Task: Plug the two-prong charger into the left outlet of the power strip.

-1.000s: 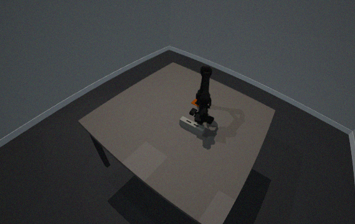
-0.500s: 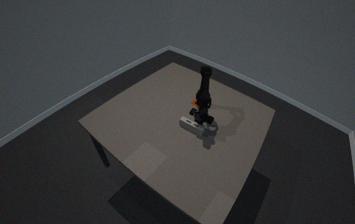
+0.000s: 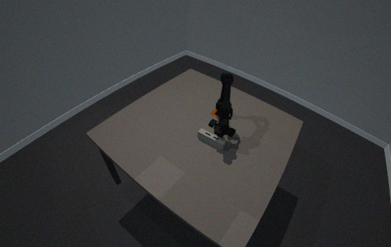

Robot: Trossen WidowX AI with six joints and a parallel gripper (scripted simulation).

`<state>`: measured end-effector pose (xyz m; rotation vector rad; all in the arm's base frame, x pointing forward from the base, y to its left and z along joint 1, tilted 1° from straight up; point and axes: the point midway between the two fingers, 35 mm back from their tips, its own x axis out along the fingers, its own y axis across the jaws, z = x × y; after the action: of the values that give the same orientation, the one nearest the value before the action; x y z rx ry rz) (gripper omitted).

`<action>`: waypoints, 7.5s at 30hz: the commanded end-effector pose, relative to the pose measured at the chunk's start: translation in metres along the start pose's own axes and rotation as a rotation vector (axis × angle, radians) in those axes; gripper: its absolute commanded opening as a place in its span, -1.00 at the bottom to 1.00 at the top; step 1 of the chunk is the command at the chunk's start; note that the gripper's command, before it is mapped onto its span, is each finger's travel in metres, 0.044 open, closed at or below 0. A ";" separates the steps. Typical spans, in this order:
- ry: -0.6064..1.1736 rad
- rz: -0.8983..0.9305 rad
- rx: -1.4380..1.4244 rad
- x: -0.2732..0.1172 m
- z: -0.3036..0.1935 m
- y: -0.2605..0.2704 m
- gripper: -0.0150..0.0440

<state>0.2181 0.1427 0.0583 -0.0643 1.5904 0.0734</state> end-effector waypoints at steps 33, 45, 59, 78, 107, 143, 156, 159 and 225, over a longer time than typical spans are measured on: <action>-0.001 0.001 0.002 0.000 0.001 0.000 -0.49; -0.003 0.003 0.005 -0.001 0.004 0.000 -0.49; -0.004 0.003 0.005 0.000 0.008 0.000 -0.49; -0.004 0.003 0.005 0.000 0.008 0.000 -0.49; -0.004 0.003 0.005 0.000 0.008 0.000 -0.49; -0.004 0.003 0.005 0.000 0.008 -0.001 -0.49; -0.004 0.003 0.005 0.000 0.008 -0.001 -0.49; -0.004 0.002 0.010 0.000 0.008 -0.001 -0.49; -0.005 0.003 0.005 -0.001 0.022 -0.001 -0.49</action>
<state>0.2370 0.1427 0.0593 -0.0539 1.5865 0.0672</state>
